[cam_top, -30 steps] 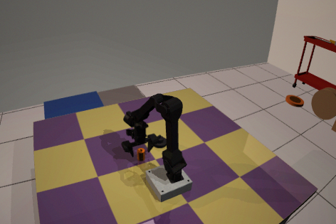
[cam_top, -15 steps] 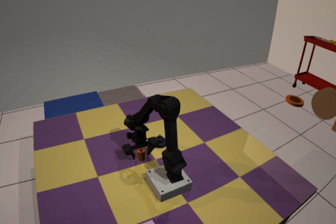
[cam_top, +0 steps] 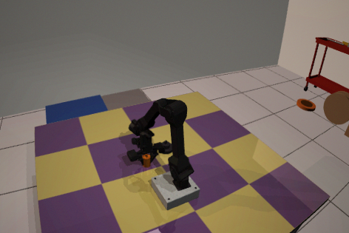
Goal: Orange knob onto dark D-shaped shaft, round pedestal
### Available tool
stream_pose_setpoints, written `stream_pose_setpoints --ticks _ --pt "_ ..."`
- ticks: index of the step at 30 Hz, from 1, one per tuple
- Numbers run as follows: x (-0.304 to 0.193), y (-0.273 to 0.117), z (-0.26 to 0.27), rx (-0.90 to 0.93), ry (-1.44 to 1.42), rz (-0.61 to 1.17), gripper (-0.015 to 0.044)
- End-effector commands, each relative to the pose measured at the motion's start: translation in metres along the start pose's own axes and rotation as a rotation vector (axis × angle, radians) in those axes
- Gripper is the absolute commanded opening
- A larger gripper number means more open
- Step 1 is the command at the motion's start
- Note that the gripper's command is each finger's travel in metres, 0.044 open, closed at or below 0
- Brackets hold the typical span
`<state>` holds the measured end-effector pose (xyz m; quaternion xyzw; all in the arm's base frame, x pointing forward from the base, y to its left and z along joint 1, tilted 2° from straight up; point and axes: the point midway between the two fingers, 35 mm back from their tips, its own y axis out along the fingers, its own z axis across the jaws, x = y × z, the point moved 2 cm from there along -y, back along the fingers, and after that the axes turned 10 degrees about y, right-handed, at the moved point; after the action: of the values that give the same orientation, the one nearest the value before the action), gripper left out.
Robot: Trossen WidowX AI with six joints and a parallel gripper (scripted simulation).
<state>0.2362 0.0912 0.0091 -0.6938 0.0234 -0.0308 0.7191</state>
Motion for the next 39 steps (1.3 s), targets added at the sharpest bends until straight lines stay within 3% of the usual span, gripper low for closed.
stream_pose_setpoints --ticks 1,22,39 --pt "0.004 -0.013 0.002 -0.001 0.003 -0.004 0.0013" --pt "0.003 -0.139 0.006 -0.001 0.003 -0.005 0.0000" --pt "0.025 -0.132 -0.015 0.000 0.005 -0.009 0.0000"
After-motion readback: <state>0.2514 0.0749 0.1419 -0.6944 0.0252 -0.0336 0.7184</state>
